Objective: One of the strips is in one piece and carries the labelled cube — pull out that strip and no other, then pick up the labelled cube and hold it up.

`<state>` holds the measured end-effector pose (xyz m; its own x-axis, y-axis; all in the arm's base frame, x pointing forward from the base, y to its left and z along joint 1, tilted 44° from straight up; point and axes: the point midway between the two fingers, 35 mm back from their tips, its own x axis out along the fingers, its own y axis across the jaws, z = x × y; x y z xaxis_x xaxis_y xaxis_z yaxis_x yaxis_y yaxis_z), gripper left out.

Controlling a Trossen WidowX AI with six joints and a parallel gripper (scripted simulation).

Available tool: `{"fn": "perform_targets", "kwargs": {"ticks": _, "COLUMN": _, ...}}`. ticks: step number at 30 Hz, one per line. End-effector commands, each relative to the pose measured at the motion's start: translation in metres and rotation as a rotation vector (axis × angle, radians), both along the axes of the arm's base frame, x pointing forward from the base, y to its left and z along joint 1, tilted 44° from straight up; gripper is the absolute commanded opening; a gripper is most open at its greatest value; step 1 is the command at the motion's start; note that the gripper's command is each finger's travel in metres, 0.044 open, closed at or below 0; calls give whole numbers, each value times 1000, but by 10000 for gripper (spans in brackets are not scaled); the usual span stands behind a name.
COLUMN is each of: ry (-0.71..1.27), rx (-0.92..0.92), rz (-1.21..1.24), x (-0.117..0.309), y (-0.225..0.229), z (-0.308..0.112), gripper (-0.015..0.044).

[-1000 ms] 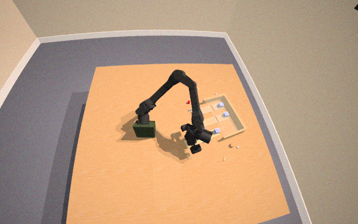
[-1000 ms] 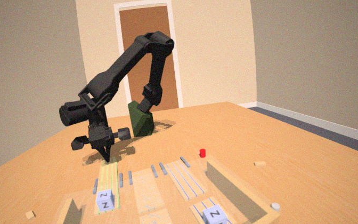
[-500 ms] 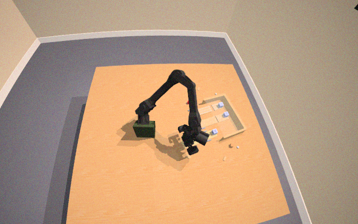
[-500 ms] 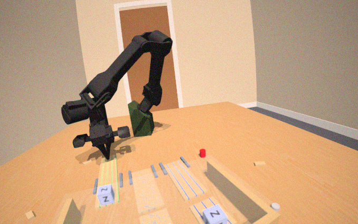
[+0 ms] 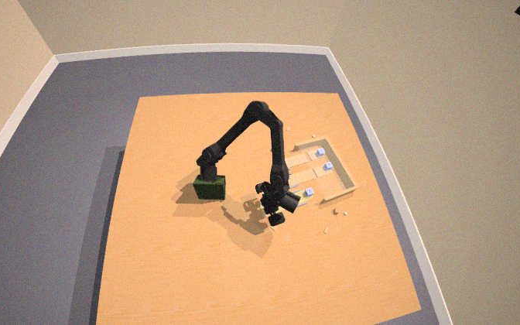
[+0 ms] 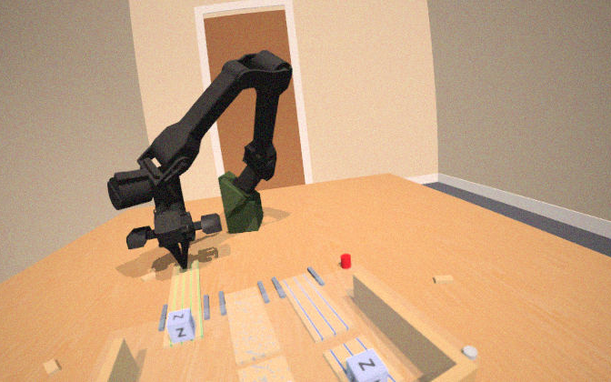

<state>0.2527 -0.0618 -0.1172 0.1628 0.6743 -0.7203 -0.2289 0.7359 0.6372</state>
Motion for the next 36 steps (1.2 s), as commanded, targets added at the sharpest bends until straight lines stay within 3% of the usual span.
{"fn": "perform_targets", "kwargs": {"ticks": 1, "ry": 30, "rx": 8, "rz": 18, "x": -10, "y": 7, "z": -4, "gripper": 0}}
{"fn": "perform_targets", "kwargs": {"ticks": 28, "ry": 30, "rx": 8, "rz": 18, "x": -10, "y": 7, "z": -4, "gripper": 0}}
{"fn": "perform_targets", "kwargs": {"ticks": 36, "ry": 30, "rx": 5, "rz": 18, "x": -5, "y": -29, "z": 30, "gripper": 0}}
